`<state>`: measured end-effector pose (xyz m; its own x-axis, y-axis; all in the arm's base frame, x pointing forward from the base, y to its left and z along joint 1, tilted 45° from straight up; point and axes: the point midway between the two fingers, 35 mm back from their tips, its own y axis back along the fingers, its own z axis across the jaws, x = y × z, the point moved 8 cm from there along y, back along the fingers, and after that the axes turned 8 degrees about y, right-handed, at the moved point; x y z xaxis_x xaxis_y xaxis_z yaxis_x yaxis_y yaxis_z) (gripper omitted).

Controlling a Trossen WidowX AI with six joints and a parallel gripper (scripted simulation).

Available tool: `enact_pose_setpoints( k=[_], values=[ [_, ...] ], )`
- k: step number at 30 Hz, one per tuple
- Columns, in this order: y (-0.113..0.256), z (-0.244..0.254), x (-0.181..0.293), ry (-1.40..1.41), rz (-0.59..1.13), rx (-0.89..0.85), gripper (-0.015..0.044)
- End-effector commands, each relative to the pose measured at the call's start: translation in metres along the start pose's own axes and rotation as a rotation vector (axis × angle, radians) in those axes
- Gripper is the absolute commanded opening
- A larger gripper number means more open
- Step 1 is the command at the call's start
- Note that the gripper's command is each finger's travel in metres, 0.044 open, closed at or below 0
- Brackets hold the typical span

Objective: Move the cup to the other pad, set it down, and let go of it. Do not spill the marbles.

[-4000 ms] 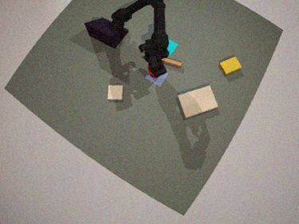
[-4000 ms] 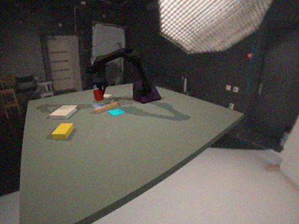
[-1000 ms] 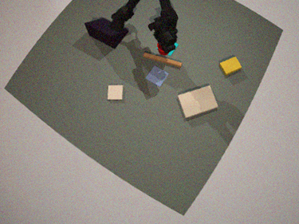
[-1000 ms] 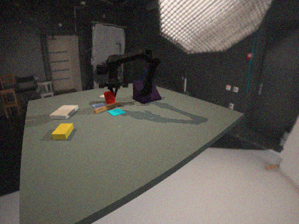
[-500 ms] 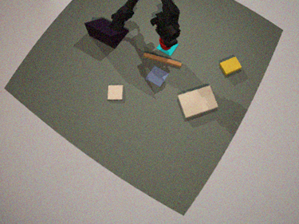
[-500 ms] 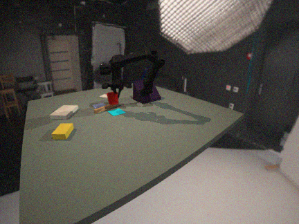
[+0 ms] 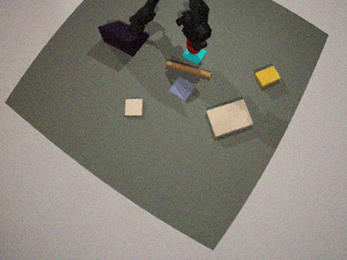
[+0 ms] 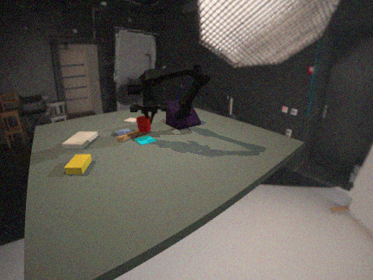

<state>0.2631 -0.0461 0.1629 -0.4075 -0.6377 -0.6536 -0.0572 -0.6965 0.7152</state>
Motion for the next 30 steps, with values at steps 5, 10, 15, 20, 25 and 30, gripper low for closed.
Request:
enact_pose_setpoints(
  k=[5,10,15,20,25,30],
  values=[
    [-0.01,0.002,-0.001,-0.002,-0.004,-0.001,0.0],
    [-0.017,0.002,-0.001,-0.002,-0.004,-0.001,0.0],
    [-0.023,0.002,-0.002,-0.002,-0.004,-0.001,0.0],
    [-0.03,0.002,-0.002,-0.002,-0.004,-0.001,0.0],
    [-0.037,0.002,-0.002,-0.002,-0.005,-0.001,0.0],
    [-0.043,0.003,-0.002,-0.002,-0.006,-0.001,0.0]
  ],
)
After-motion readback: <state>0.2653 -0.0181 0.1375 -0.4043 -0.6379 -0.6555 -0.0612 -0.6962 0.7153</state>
